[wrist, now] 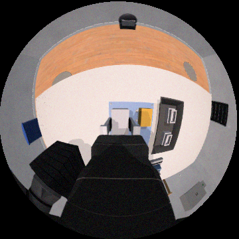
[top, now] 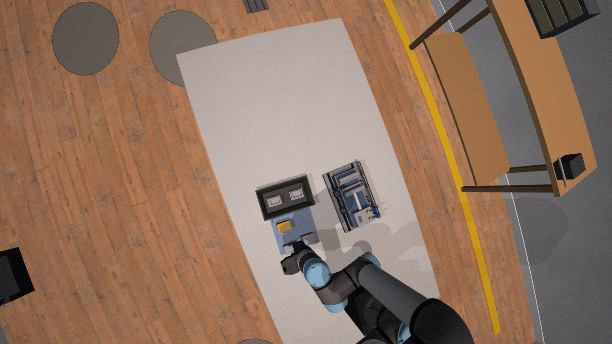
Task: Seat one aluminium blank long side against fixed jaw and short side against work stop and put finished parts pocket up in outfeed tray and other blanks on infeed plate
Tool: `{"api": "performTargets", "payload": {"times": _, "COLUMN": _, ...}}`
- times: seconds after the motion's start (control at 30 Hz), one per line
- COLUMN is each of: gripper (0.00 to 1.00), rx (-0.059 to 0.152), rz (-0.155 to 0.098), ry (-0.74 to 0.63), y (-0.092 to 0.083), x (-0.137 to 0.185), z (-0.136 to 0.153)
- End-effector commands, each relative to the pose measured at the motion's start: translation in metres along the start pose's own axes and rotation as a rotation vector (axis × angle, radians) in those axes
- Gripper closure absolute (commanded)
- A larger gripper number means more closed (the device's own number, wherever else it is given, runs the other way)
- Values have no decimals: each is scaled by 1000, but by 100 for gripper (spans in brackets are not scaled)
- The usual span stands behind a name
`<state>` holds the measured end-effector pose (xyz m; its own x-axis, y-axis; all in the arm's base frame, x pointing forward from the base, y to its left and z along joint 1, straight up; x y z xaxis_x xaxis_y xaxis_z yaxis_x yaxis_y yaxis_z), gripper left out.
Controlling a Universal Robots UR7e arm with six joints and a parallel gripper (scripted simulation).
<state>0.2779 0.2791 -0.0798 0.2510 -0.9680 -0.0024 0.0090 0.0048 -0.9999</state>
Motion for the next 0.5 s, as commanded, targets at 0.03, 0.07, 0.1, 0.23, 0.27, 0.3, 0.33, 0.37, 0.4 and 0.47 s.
{"api": "performTargets", "payload": {"times": 0.03, "gripper": 100, "rx": -10, "rz": -1, "ry": -1, "y": -28, "x": 0, "z": -2}}
{"api": "performTargets", "payload": {"times": 0.07, "gripper": 100, "rx": -10, "rz": -1, "ry": -1, "y": -31, "x": 0, "z": -2}}
{"api": "performTargets", "payload": {"times": 0.1, "gripper": 100, "rx": -9, "rz": -1, "ry": -1, "y": -35, "x": 0, "z": -2}}
{"api": "performTargets", "payload": {"times": 0.23, "gripper": 100, "rx": -6, "rz": -1, "ry": -1, "y": -41, "x": 0, "z": 0}}
{"api": "performTargets", "payload": {"times": 0.27, "gripper": 100, "rx": -6, "rz": -1, "ry": -1, "y": -43, "x": 0, "z": 0}}
{"api": "performTargets", "payload": {"times": 0.3, "gripper": 100, "rx": -6, "rz": -1, "ry": -1, "y": -46, "x": -1, "z": 0}}
{"api": "performTargets", "payload": {"times": 0.33, "gripper": 100, "rx": -6, "rz": -1, "ry": -1, "y": -48, "x": -1, "z": 0}}
{"api": "performTargets", "payload": {"times": 0.37, "gripper": 100, "rx": -6, "rz": -1, "ry": -1, "y": -50, "x": -1, "z": 1}}
{"api": "performTargets", "payload": {"times": 0.4, "gripper": 100, "rx": -5, "rz": -1, "ry": -1, "y": -52, "x": -1, "z": 1}}
{"api": "performTargets", "payload": {"times": 0.47, "gripper": 100, "rx": -5, "rz": -1, "ry": -1, "y": -54, "x": -1, "z": 1}}
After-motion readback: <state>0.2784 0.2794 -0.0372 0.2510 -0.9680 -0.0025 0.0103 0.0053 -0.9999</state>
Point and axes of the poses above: the point where the finger pads meet when closed, its own y axis out along the fingers, its own z axis across the jaws, x = y × z, the point moved 7 cm from there along -y, back along the fingers, and after that the axes turned 8 degrees about -y, right-handed, at the moved point
